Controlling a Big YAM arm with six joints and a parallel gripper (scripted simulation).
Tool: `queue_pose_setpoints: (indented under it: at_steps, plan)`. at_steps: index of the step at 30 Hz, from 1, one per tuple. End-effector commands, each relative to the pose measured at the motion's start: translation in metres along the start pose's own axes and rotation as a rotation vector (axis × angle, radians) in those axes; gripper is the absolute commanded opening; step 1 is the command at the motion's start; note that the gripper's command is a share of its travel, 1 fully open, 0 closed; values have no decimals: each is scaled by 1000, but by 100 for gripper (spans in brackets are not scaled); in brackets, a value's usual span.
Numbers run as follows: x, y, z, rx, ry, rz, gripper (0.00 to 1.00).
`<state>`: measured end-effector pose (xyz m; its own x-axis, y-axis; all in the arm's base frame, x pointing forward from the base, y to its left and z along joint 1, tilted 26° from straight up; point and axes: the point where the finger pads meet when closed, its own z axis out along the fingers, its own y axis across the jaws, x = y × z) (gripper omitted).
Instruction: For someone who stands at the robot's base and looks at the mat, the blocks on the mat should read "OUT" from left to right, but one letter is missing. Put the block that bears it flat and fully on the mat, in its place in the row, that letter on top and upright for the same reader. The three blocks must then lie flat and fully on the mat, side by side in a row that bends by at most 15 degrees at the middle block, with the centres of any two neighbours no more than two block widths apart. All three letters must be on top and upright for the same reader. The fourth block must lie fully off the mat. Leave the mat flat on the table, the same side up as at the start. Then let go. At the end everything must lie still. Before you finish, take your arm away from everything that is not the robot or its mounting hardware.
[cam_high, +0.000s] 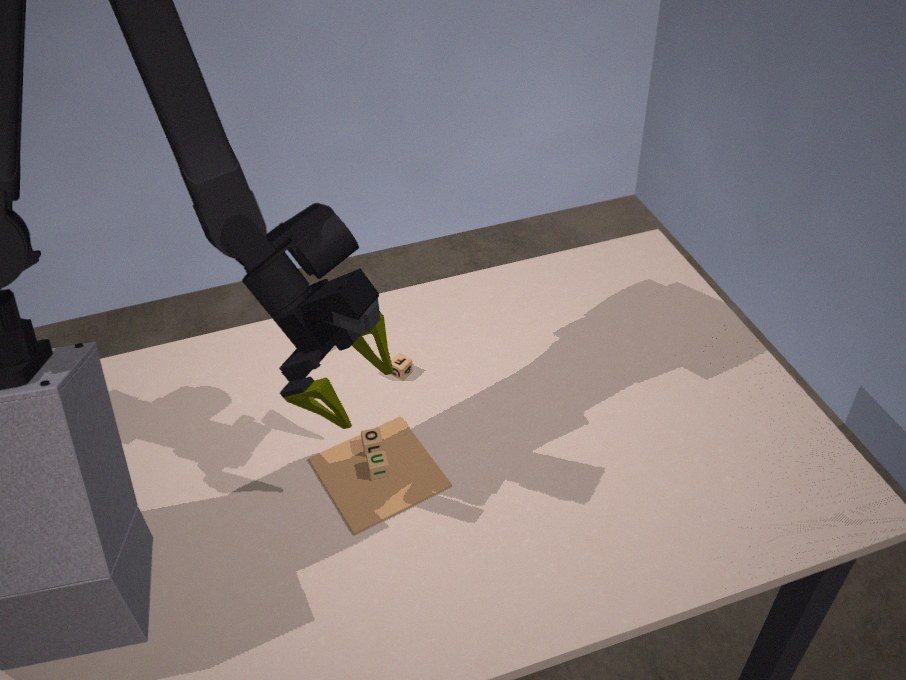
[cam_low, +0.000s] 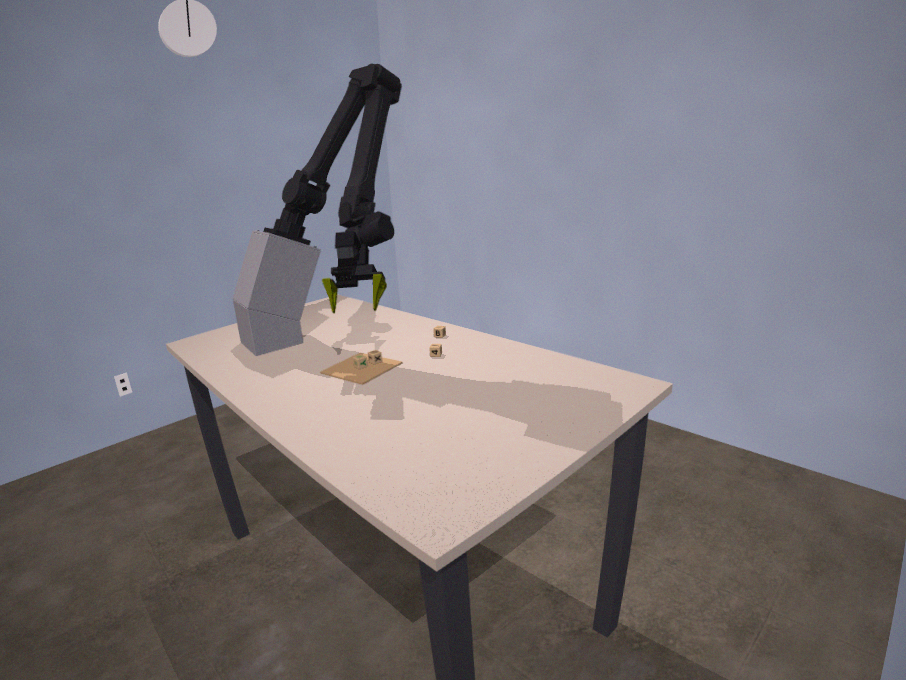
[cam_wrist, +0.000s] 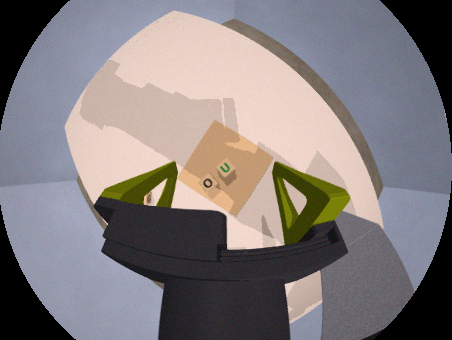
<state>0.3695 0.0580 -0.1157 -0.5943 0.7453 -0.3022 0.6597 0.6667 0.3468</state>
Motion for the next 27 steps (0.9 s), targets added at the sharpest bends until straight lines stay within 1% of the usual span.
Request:
queue_pose_setpoints:
  at_steps: [1,3,4,5,6,7,8,10,11,12,14,15,16,17,18,19,20,21,22,23,24,25,26,27]
  plan:
    - [5,3,1,-3,4,-22,100]
    - [5,3,1,-3,4,-22,100]
    - [-5,7,-1,-13,-10,7,100]
    - [-4,20,-4,-33,-4,9,100]
    - [-1,26,-5,-38,14,18,100]
    - [6,37,-7,-46,44,34,100]
    - [15,51,-10,-55,87,57,100]
    - [41,85,-23,-65,206,119,100]
    - [42,90,-25,-65,206,119,100]
    - [57,105,-34,-62,277,155,100]
    - [57,105,-34,-62,277,155,100]
    - [77,133,-51,-50,349,193,100]
    - [77,133,-51,-50,349,193,100]
    - [96,151,-68,-32,419,229,100]
    - [96,151,-68,-32,419,229,100]
    - [113,167,-86,-9,481,262,100]
    - [113,167,-86,-9,481,262,100]
    - [128,179,-103,16,534,289,100]
    - [128,179,-103,16,534,289,100]
    - [140,188,-118,39,574,311,100]
    - [143,183,-111,59,575,312,100]
    - [148,194,-128,57,602,327,100]
    - [153,197,-135,68,618,335,100]
    - [157,195,-132,88,625,340,100]
